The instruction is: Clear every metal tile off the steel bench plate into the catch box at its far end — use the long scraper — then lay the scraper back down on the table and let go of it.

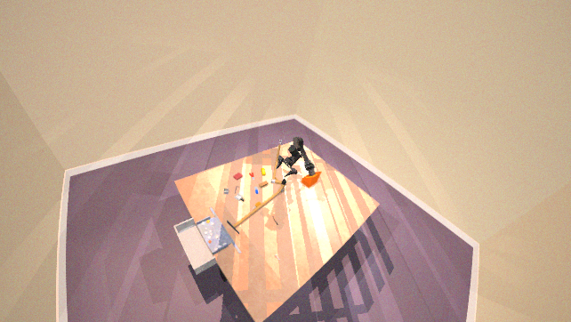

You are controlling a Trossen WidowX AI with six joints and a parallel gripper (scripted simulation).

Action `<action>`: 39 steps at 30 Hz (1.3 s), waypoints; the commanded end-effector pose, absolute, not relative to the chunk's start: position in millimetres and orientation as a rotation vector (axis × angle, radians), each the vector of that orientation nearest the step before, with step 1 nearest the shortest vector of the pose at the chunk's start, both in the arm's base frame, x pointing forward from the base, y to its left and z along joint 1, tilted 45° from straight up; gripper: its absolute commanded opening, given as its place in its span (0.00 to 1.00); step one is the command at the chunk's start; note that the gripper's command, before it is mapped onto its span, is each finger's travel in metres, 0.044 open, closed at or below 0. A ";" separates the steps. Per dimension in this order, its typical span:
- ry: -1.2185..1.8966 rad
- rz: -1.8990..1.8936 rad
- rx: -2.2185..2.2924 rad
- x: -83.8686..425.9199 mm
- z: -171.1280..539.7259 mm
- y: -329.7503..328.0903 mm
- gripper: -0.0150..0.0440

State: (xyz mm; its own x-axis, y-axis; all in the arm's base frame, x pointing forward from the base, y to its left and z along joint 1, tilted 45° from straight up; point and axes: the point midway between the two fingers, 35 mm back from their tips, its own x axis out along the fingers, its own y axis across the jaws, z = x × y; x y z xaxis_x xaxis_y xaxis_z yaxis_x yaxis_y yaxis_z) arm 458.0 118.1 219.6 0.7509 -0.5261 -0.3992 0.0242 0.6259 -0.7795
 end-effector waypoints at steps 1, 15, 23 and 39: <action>0.697 -0.355 -0.834 471.7 210.7 107.7 1.00; 0.810 -0.390 -0.805 511.3 177.5 73.2 1.00; 0.876 -0.409 -0.781 530.6 155.7 49.6 1.00; 1.009 -0.448 -0.720 559.8 106.3 -5.0 1.00</action>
State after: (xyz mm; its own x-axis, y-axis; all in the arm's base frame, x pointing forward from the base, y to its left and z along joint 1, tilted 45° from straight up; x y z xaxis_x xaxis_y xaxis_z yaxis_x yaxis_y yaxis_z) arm 554.8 9.2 117.3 0.5016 -0.6377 -0.5846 0.0093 0.6797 -0.7334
